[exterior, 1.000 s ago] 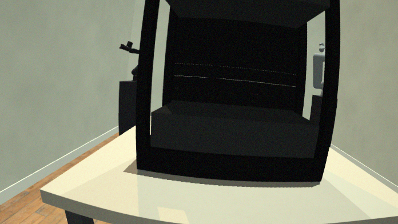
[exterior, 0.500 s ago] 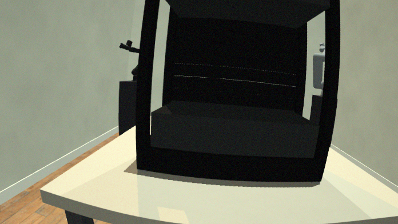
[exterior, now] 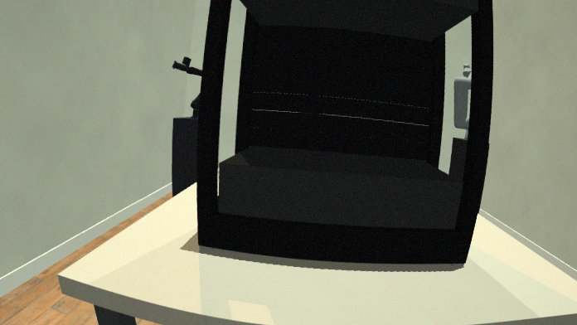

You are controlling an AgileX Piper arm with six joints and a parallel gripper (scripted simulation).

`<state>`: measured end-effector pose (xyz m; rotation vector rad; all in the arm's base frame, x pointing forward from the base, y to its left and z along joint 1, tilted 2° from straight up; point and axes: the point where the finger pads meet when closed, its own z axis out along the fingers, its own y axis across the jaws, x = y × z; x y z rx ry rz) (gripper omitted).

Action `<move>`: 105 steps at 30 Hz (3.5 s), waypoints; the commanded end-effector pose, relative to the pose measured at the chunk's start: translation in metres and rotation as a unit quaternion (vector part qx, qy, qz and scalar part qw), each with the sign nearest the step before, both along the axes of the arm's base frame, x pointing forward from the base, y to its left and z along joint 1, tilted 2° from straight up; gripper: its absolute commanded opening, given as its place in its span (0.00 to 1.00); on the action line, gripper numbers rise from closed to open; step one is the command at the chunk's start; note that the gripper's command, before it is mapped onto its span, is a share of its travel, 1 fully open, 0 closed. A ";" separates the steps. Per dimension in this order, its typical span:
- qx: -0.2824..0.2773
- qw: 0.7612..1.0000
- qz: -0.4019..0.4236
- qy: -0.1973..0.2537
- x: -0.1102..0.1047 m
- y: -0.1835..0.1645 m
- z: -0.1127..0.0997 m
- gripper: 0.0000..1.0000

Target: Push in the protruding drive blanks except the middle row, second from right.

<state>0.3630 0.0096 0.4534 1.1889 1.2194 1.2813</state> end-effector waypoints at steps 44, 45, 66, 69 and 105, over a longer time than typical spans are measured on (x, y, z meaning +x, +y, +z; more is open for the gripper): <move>-0.001 1.000 0.000 -0.002 0.000 0.000 0.001 0.00; -0.001 1.000 0.000 -0.002 0.000 0.000 0.001 0.00; -0.044 0.999 0.005 0.000 -0.001 0.004 0.000 0.00; -0.055 0.998 0.006 0.000 -0.001 0.005 -0.001 0.00; -0.407 0.913 0.038 -0.004 -0.012 0.032 -0.013 0.00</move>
